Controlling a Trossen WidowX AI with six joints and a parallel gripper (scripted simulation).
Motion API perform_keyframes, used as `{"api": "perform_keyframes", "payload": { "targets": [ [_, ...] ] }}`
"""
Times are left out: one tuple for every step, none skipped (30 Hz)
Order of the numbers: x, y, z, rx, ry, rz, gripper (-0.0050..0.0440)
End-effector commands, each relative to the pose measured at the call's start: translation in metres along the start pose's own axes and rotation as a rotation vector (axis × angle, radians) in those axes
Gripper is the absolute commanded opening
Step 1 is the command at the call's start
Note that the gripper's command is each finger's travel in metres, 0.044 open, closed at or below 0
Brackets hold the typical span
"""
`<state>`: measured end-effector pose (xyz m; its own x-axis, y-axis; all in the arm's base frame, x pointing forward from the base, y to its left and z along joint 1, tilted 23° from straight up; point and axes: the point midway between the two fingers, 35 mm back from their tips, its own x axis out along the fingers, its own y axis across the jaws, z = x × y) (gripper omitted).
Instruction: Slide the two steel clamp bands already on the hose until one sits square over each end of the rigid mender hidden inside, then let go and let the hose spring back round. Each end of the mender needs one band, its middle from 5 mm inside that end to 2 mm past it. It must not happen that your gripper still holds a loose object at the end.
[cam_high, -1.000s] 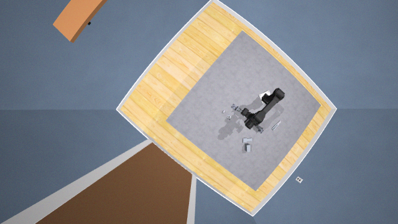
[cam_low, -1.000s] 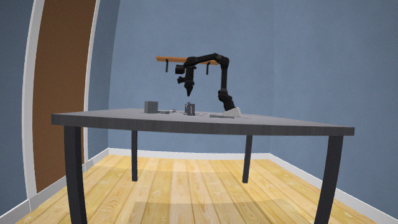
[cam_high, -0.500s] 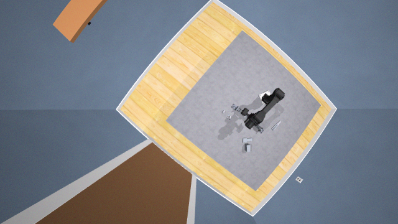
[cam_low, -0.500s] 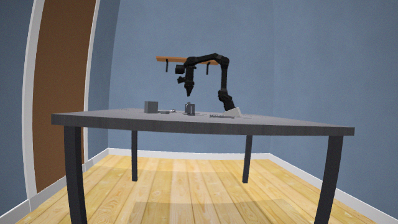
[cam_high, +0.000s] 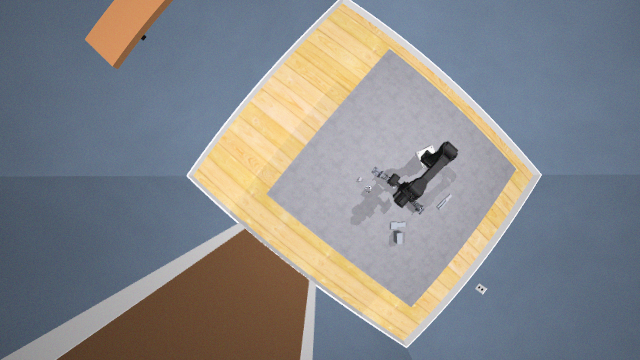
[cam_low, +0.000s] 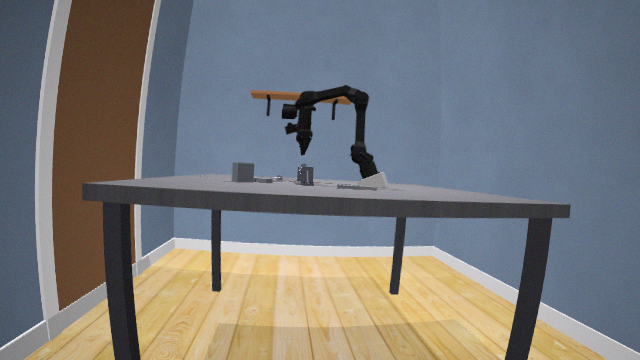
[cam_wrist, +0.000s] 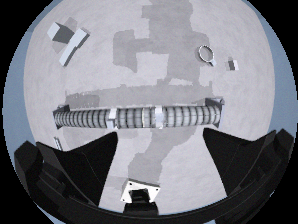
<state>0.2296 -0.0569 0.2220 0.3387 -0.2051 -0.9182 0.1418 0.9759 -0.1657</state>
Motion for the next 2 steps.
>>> {"api": "perform_keyframes", "payload": {
  "targets": [
    [0.0, 0.0, 0.0, 0.0, 0.0, 0.0, 0.044],
    [0.0, 0.0, 0.0, 0.0, 0.0, 0.0, 0.044]
  ]
}}
